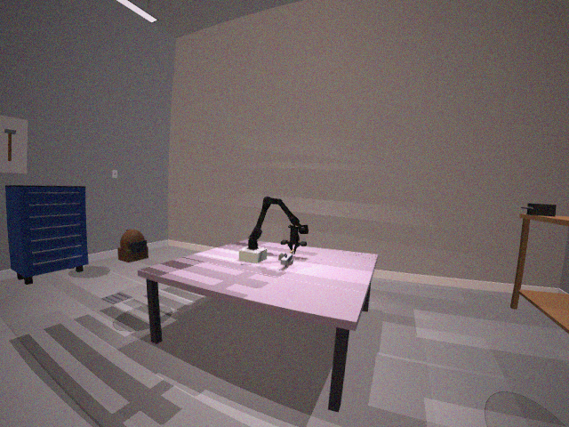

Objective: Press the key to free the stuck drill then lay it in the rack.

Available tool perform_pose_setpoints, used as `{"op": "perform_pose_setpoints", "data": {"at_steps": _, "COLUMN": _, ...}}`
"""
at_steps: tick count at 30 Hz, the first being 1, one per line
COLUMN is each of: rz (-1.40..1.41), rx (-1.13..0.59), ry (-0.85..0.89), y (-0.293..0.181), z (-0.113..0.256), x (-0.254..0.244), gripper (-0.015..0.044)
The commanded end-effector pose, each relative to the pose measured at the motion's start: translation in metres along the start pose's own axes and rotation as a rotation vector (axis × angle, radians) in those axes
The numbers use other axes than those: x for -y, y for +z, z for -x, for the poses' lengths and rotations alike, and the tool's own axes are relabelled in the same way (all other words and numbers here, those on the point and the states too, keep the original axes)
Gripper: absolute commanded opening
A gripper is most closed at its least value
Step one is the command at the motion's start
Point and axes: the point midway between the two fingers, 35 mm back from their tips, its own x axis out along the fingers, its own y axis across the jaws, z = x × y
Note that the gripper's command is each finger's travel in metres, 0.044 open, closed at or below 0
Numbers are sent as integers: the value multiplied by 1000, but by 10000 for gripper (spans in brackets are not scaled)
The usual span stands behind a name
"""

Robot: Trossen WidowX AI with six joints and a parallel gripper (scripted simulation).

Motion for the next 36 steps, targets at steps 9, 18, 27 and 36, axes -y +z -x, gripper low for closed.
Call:
{"op": "perform_pose_setpoints", "data": {"at_steps": 9, "rz": -5, "rx": 2, "ry": -1, "y": 0, "z": 7, "x": 0, "gripper": 0}}
{"op": "perform_pose_setpoints", "data": {"at_steps": 18, "rz": -5, "rx": 2, "ry": -1, "y": -1, "z": 12, "x": 0, "gripper": 0}}
{"op": "perform_pose_setpoints", "data": {"at_steps": 27, "rz": -5, "rx": 2, "ry": -1, "y": -1, "z": 16, "x": 0, "gripper": 0}}
{"op": "perform_pose_setpoints", "data": {"at_steps": 36, "rz": -5, "rx": 2, "ry": -1, "y": -1, "z": 21, "x": 0, "gripper": 0}}
